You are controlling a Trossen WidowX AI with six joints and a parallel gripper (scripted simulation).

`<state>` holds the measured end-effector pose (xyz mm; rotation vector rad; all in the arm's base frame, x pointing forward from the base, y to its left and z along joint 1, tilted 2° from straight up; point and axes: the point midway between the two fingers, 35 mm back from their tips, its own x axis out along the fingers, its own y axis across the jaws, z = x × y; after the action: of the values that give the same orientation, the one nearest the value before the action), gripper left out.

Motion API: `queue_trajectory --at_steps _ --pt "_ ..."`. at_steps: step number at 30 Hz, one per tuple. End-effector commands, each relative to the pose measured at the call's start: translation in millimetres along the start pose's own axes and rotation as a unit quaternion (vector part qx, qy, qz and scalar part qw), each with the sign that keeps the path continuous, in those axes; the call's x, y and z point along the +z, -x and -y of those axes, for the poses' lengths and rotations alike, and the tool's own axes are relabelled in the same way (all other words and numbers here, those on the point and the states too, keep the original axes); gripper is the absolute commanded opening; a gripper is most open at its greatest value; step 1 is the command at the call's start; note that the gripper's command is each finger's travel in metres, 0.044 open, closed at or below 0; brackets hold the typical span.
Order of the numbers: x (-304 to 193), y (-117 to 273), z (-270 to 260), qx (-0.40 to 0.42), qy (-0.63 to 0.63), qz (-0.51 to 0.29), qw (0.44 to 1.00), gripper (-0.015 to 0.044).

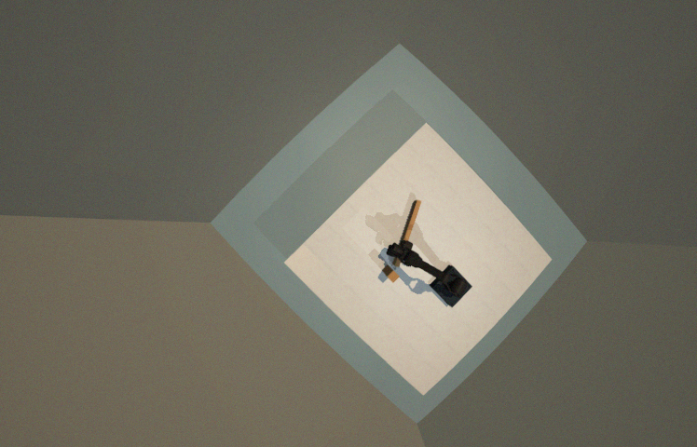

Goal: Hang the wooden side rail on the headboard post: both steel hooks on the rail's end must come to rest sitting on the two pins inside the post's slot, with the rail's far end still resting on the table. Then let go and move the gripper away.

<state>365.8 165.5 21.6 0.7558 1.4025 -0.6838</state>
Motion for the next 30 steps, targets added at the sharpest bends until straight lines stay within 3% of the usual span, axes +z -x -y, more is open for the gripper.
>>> queue_trajectory --at_steps 1,30 --pt "2 0 1 -0.002 -0.027 0.001 1.0 0.0" --pt "-2 0 20 -0.002 -0.153 0.001 0.988 0.0"
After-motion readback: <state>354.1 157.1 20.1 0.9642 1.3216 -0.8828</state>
